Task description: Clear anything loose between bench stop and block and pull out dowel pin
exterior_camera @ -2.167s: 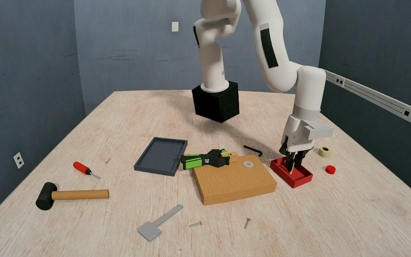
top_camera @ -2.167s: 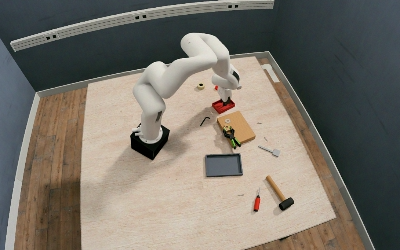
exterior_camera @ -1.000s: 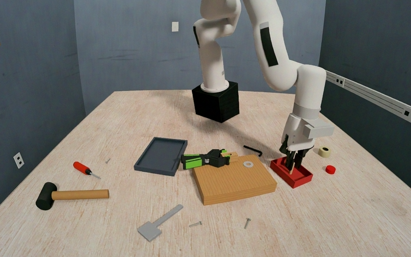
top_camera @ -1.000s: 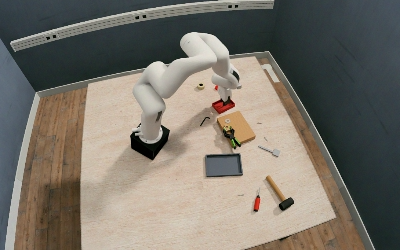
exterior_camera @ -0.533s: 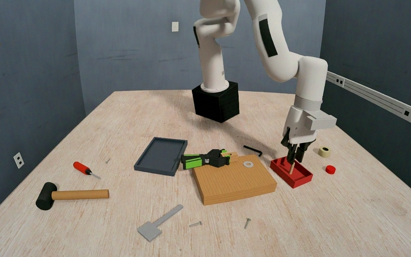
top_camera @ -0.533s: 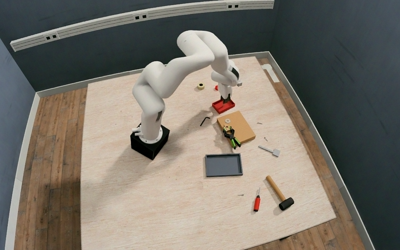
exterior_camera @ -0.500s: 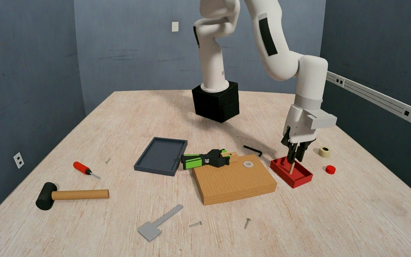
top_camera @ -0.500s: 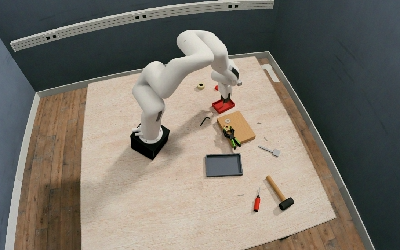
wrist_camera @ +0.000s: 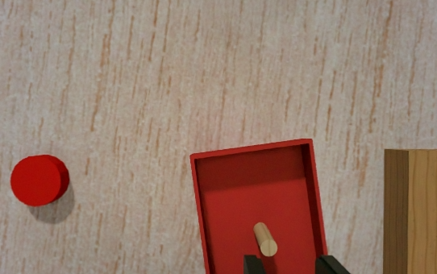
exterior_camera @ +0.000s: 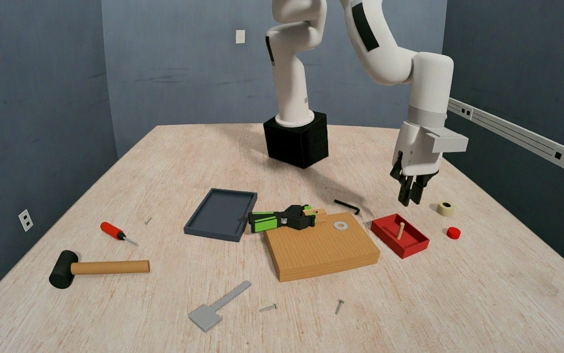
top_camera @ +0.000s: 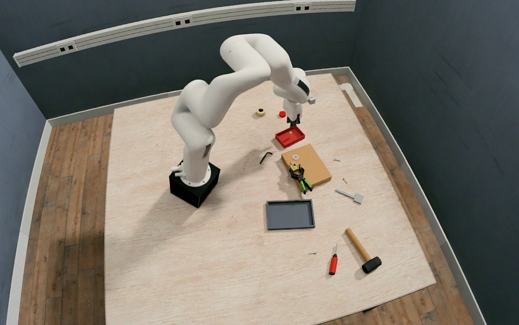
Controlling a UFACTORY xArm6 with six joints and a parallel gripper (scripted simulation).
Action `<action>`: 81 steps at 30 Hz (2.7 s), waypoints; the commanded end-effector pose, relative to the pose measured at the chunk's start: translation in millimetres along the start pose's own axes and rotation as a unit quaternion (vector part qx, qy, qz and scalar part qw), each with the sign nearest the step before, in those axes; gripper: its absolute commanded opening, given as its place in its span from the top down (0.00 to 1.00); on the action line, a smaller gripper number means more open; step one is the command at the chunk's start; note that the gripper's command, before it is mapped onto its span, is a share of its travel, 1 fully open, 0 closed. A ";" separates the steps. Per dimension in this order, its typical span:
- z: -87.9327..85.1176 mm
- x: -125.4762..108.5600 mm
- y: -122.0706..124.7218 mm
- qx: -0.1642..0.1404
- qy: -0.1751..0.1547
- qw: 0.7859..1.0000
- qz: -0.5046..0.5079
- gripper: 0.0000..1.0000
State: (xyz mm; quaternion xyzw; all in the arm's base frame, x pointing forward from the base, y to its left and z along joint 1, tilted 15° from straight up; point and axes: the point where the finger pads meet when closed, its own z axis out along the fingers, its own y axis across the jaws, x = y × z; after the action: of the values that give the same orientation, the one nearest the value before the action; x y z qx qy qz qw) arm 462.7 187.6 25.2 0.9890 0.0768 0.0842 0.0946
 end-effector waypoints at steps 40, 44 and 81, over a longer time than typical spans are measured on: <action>-46.9 1.5 -0.2 0.001 0.002 1.000 0.000 0.72; -46.9 1.5 -0.2 0.001 0.002 1.000 0.000 0.72; -46.9 1.5 -0.2 0.001 0.002 1.000 0.000 0.72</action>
State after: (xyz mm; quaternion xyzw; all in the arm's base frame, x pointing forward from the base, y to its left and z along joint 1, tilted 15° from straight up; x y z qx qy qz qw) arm 454.5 195.3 69.2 0.9890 0.0768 0.0843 0.0946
